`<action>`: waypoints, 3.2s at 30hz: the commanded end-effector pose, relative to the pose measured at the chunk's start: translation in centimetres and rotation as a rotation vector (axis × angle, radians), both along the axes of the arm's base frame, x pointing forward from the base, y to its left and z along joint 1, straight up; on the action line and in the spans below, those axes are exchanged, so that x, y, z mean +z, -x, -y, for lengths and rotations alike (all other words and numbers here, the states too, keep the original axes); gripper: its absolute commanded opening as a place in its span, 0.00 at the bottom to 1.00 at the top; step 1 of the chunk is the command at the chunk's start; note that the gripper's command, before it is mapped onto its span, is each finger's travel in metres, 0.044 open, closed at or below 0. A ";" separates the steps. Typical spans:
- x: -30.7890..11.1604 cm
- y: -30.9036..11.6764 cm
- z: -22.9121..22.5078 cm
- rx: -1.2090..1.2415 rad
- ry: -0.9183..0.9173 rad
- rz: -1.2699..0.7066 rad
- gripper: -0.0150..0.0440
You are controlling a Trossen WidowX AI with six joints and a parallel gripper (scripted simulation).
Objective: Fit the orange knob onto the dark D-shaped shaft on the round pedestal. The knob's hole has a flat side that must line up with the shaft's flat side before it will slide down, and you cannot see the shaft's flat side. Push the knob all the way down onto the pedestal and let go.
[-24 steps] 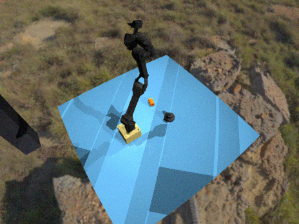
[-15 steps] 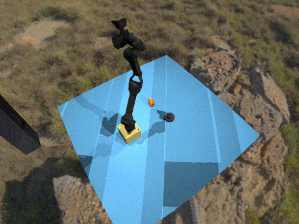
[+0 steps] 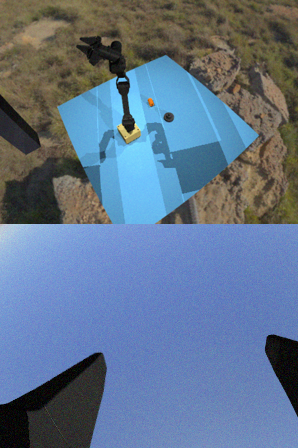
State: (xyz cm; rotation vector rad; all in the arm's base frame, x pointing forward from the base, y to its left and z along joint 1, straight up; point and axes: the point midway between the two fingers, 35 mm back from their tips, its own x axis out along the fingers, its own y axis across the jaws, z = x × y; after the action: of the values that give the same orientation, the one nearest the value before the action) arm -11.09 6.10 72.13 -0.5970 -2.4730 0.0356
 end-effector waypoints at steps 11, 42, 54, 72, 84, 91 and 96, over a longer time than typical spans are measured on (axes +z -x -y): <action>-2.4 0.0 24.2 0.272 -0.872 -0.025 1.00; -29.0 -45.3 36.6 0.038 -1.867 -1.811 1.00; -43.7 -56.2 21.7 -0.439 -1.373 -2.717 1.00; -64.0 -48.8 -5.8 -1.326 0.683 -3.228 1.00; -68.1 -41.5 -11.2 -1.506 1.452 -2.980 1.00; -70.6 -41.6 -11.2 -1.506 1.453 -2.980 1.00; -70.8 -41.6 -11.2 -1.506 1.453 -2.980 1.00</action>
State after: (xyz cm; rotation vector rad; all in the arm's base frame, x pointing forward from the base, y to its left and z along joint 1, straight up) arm 30.58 17.23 1.83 2.2771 -3.0232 -2.2335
